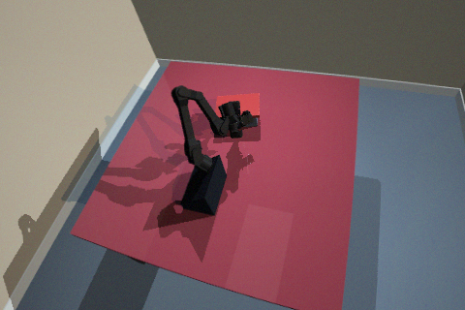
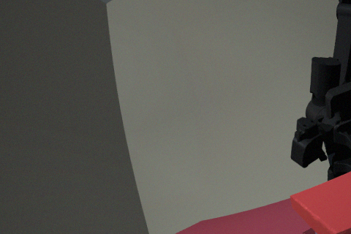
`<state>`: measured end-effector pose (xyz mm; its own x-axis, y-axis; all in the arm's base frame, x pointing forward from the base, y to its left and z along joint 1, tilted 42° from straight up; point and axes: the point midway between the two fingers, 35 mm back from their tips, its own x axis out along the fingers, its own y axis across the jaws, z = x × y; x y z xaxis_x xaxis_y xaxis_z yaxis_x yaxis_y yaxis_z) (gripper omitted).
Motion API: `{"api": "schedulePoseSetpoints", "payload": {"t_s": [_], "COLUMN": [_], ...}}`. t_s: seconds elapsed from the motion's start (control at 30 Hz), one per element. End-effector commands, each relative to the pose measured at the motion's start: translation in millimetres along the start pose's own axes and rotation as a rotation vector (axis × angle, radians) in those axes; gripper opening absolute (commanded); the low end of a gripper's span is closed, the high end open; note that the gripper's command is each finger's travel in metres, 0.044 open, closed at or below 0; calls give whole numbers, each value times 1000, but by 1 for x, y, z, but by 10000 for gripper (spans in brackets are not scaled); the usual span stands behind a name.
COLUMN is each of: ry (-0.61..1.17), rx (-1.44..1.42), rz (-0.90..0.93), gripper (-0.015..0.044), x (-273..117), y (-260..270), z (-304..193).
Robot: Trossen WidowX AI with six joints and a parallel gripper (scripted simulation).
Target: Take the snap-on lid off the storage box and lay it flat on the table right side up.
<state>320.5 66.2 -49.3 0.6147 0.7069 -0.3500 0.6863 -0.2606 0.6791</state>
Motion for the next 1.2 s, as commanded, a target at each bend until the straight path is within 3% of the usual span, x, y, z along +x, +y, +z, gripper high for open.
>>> {"api": "schedulePoseSetpoints", "payload": {"t_s": [0.0, 1.17], "ry": [1, 0], "rx": [-3, 0], "rz": [1, 0], "gripper": [0, 0], "x": [-1, 2], "y": [1, 2], "z": [0, 0]}}
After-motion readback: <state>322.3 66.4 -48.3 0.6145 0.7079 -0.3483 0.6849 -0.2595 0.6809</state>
